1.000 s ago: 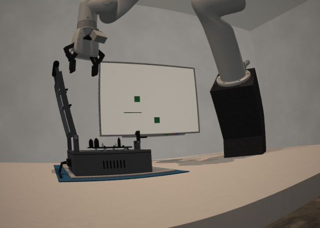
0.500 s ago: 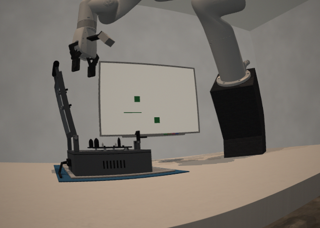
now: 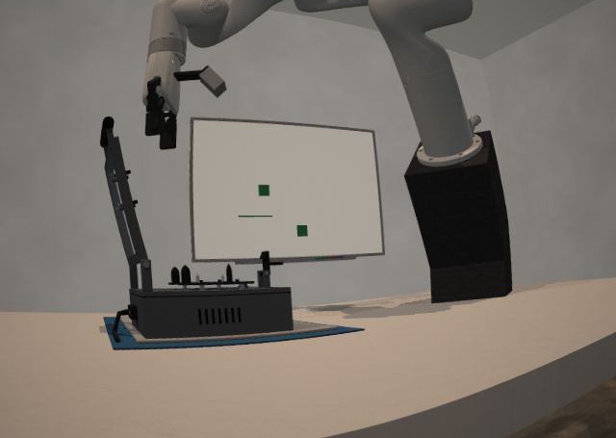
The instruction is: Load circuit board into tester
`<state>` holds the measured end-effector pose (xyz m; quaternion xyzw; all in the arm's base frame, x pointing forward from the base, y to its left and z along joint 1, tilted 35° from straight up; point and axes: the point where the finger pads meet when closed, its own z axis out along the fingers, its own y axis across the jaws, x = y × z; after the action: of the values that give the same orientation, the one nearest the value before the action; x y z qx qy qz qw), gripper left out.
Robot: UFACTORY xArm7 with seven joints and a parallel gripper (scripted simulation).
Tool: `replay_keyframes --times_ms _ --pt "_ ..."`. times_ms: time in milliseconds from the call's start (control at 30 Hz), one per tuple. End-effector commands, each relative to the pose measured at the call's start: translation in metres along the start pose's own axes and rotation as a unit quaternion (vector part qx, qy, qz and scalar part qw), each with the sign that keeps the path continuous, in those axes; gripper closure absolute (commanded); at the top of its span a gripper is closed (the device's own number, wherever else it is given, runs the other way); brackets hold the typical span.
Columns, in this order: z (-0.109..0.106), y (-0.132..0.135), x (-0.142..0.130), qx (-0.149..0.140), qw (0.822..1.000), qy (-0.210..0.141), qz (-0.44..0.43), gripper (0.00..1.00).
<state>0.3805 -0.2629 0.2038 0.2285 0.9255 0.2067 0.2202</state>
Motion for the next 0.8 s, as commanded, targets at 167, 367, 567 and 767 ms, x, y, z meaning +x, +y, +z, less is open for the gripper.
replay_keyframes --times_ms 167,367,567,767 --pt "-0.0014 -0.0002 -0.0011 -0.003 0.991 0.000 -0.135 0.00" --pt "-0.0014 -0.0002 -0.0011 -0.003 0.982 -0.001 -0.189 0.00" --pt "-0.0014 -0.0002 -0.0011 -0.003 0.978 -0.001 -0.211 0.00" --pt "-0.0014 -0.0002 -0.0011 -0.003 0.977 -0.001 -0.211 0.00"
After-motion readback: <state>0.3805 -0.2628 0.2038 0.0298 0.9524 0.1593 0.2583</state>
